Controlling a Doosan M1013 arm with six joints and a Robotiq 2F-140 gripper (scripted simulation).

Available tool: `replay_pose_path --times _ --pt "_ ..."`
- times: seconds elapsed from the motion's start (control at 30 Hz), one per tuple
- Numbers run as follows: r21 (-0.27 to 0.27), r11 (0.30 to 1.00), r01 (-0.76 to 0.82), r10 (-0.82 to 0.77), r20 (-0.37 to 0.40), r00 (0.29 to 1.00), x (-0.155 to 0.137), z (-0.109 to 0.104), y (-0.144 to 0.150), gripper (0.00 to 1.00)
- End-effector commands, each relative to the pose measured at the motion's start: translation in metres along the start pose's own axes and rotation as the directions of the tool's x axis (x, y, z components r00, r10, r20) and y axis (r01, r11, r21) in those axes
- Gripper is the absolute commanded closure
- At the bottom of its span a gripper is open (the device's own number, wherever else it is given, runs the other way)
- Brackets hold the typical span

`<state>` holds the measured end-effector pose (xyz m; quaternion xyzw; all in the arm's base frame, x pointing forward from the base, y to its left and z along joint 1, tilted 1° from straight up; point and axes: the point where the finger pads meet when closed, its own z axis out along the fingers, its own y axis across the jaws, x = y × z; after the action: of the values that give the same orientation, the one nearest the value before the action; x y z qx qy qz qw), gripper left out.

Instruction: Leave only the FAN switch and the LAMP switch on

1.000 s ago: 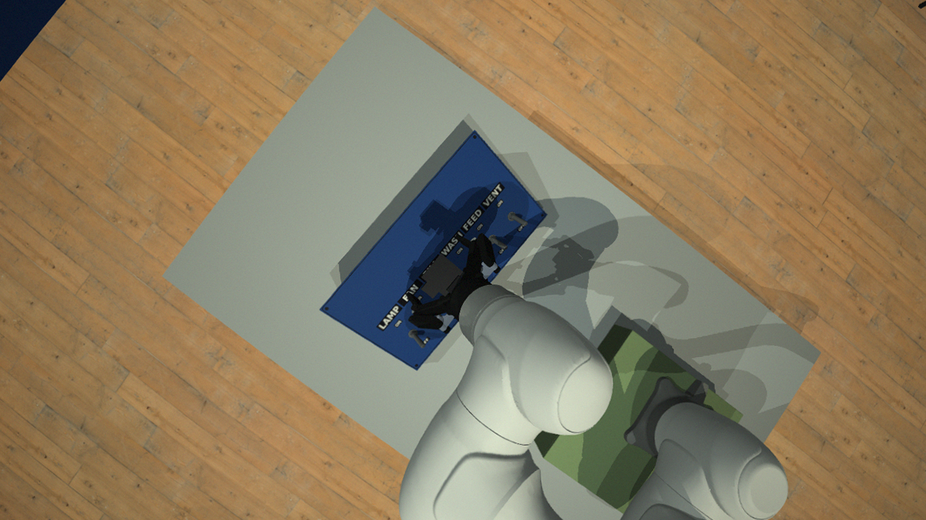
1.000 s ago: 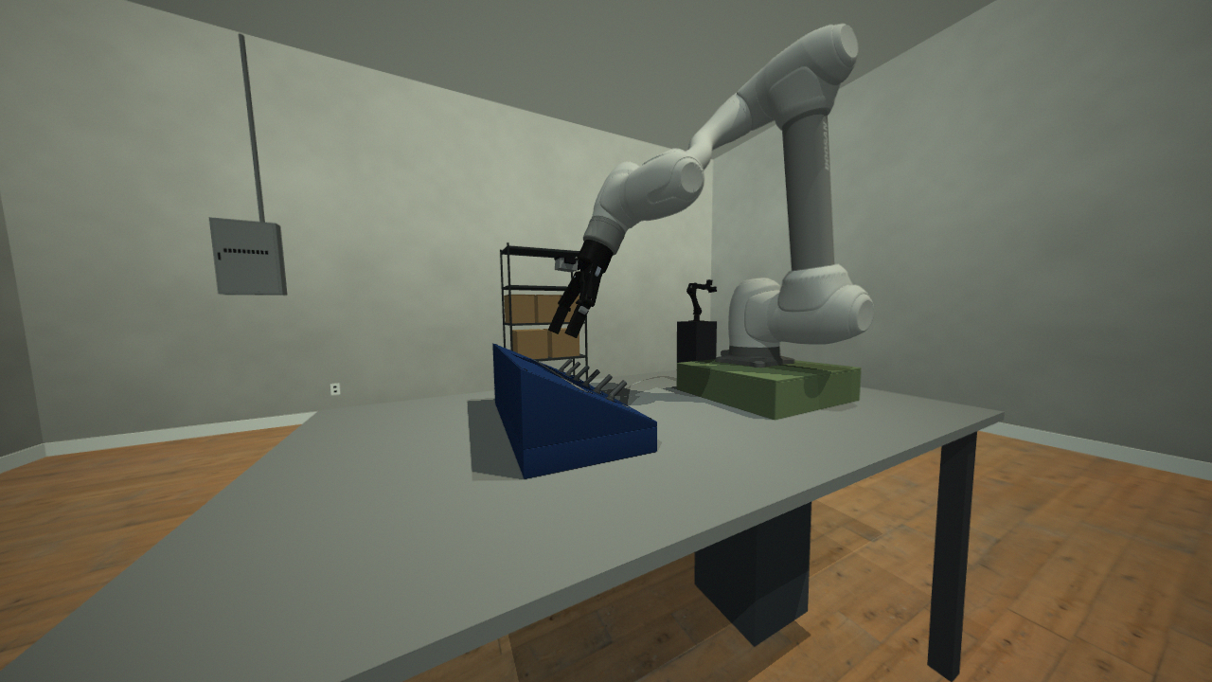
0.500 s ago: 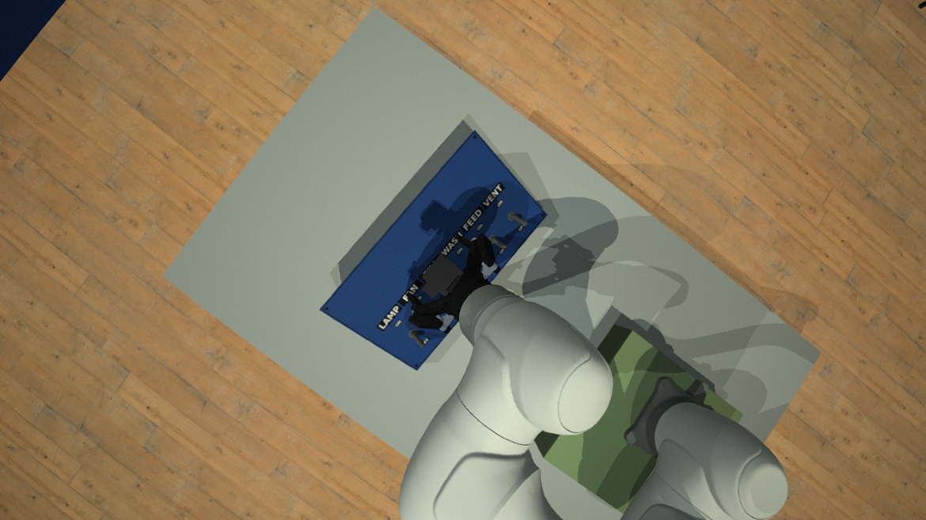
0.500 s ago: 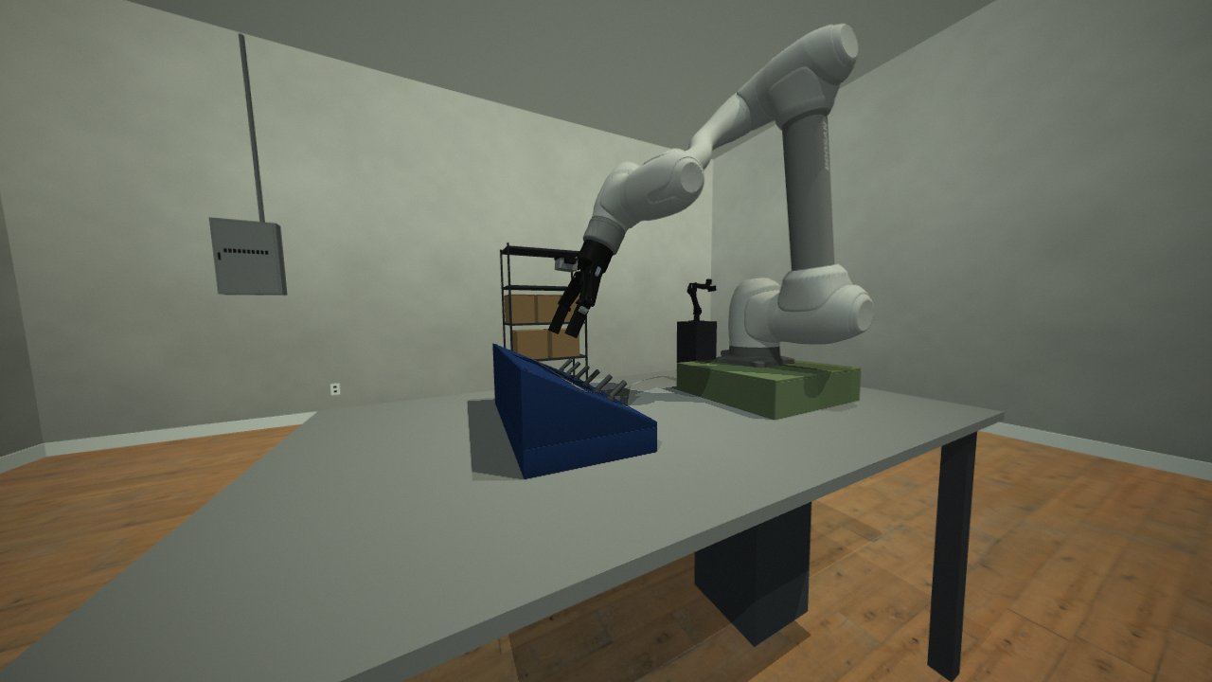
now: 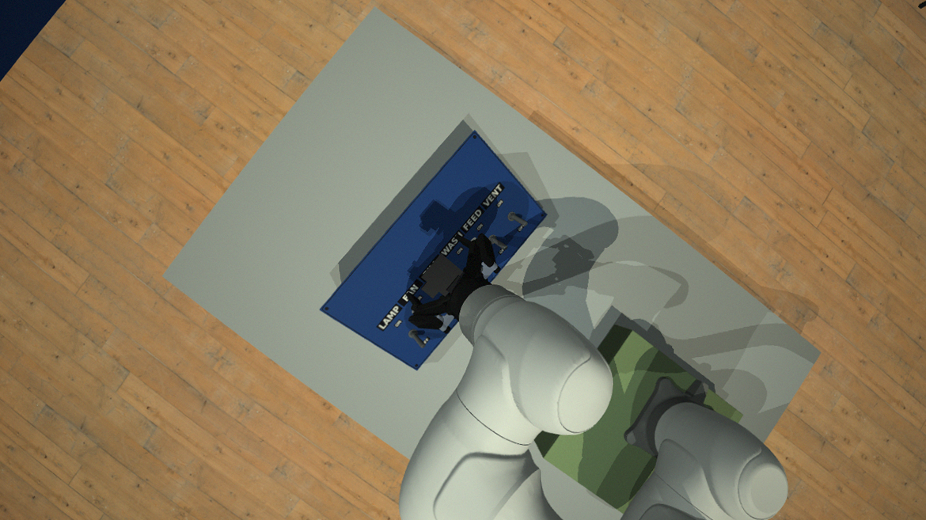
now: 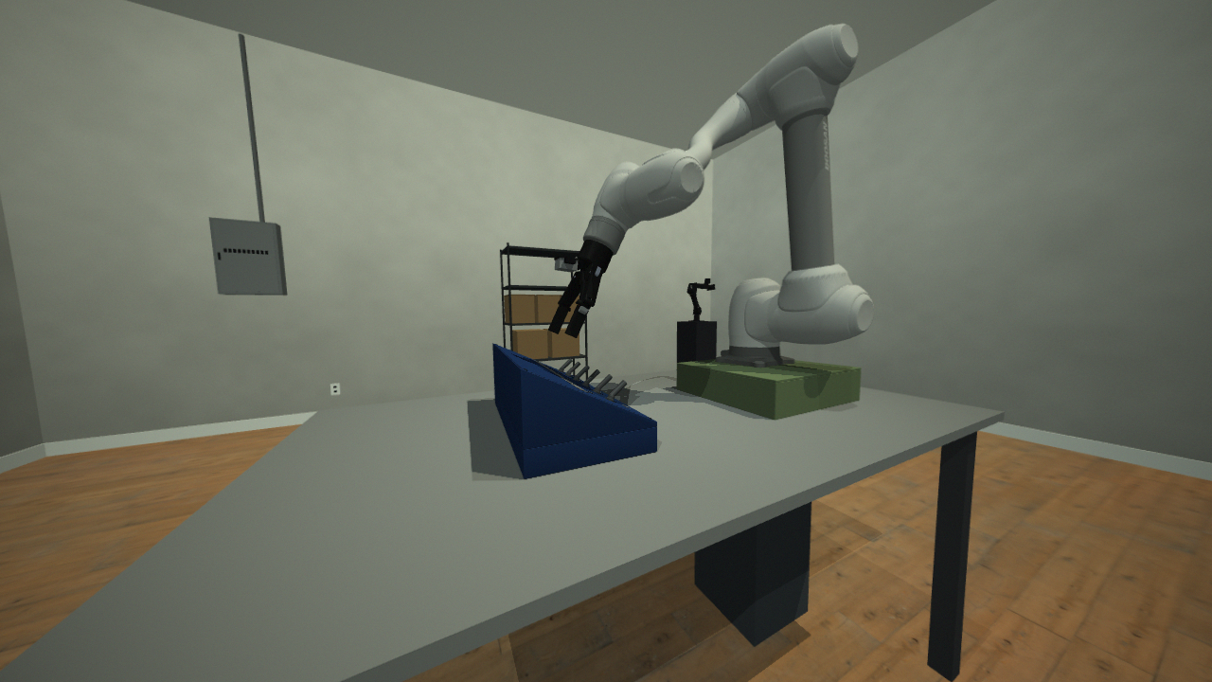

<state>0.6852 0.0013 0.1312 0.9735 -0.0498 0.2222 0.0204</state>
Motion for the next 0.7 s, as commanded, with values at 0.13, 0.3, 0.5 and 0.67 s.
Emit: replay_pose_path --times 0.13,0.3,0.5,0.67 --pt "0.0 1.0 0.0 0.0 -0.001 1.0 0.0008 -0.0006 -0.0001 0.0" --pt "0.0 1.0 0.0 0.0 -0.001 1.0 0.0008 -0.0006 -0.0001 0.0" --pt "0.0 1.0 0.0 0.0 -0.001 1.0 0.0008 -0.0006 0.0038 0.0" --pt "0.0 1.0 0.0 0.0 -0.001 1.0 0.0008 -0.0006 0.0097 0.0"
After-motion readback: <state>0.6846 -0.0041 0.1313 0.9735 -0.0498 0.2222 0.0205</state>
